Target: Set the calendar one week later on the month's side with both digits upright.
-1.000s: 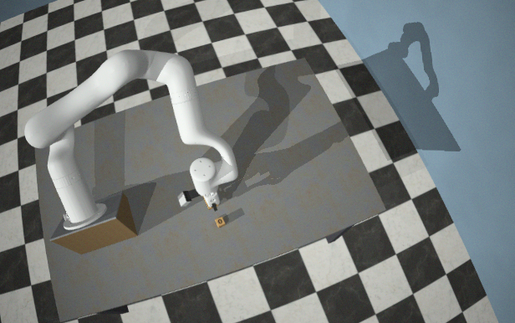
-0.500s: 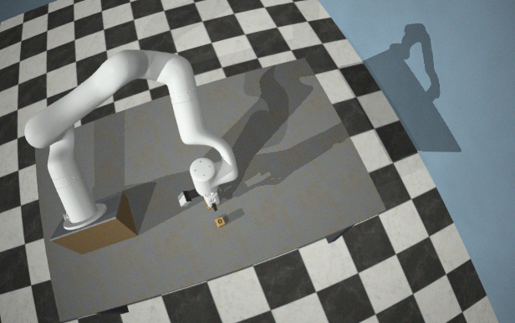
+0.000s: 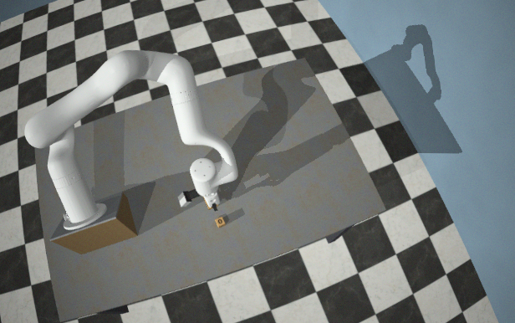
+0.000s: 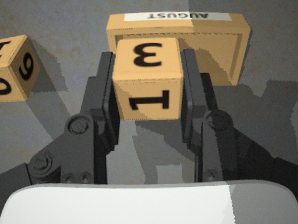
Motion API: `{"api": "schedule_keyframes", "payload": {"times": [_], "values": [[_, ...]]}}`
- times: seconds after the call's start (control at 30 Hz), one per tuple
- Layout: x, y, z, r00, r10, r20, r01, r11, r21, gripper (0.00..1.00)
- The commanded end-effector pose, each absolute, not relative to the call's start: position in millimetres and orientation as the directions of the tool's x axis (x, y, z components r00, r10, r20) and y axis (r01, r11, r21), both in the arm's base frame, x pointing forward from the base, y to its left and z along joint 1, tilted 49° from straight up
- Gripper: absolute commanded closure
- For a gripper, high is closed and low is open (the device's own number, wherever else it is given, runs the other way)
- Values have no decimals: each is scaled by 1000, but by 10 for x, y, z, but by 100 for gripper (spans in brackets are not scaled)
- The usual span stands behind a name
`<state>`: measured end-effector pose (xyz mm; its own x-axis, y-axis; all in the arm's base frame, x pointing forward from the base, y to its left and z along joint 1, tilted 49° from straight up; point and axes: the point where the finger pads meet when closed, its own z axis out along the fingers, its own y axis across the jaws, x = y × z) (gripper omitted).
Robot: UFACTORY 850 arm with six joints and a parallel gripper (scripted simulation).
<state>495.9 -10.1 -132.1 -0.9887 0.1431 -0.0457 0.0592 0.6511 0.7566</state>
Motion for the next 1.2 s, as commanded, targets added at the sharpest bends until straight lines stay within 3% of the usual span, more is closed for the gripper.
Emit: {"api": "schedule_keyframes", "payload": {"times": [0.0,1.17], "values": [[4968,-94,-1330,-988,144,-47,59,652,756,71],[4975,-57,-1363,-988,144,-47,59,652,756,71]]}}
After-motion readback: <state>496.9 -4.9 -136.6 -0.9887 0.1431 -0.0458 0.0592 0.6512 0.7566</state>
